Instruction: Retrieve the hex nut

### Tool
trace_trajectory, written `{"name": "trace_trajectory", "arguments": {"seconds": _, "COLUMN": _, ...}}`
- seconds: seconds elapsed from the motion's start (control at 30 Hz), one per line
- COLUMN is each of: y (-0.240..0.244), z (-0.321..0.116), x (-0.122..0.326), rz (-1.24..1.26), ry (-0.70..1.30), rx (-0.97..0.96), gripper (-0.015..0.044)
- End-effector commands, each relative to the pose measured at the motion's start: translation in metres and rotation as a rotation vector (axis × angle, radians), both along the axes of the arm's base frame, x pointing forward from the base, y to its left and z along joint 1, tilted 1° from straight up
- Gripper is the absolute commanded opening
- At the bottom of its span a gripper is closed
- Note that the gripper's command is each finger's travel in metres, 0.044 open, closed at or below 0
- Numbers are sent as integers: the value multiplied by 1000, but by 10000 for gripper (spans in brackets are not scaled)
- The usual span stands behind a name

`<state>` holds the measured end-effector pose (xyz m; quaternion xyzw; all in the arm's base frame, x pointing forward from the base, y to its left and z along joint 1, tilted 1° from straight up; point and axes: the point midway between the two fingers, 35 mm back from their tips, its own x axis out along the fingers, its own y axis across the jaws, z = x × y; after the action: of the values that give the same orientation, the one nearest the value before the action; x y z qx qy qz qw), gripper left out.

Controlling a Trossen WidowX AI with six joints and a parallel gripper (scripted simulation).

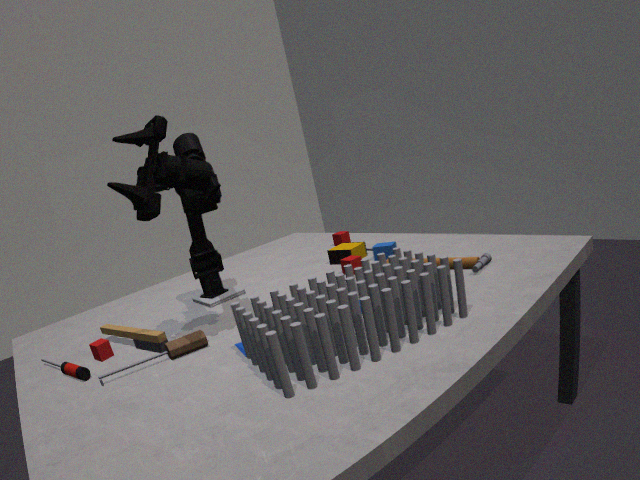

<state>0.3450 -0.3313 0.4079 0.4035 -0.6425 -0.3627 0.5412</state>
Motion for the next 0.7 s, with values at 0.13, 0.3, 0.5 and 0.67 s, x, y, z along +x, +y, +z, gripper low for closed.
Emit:
{"name": "trace_trajectory", "arguments": {"seconds": 0.13, "y": 12, "z": -1, "x": -27, "rz": 0, "ry": 2, "rx": 1, "gripper": 440}}
{"name": "trace_trajectory", "arguments": {"seconds": 0.3, "y": 20, "z": -3, "x": -46, "rz": 0, "ry": 4, "rx": 2, "gripper": 440}}
{"name": "trace_trajectory", "arguments": {"seconds": 0.5, "y": 31, "z": -9, "x": -27, "rz": 52, "ry": 207, "rx": 6, "gripper": 440}}
{"name": "trace_trajectory", "arguments": {"seconds": 0.67, "y": 61, "z": -36, "x": 13, "rz": 186, "ry": 655, "rx": -18, "gripper": 440}}
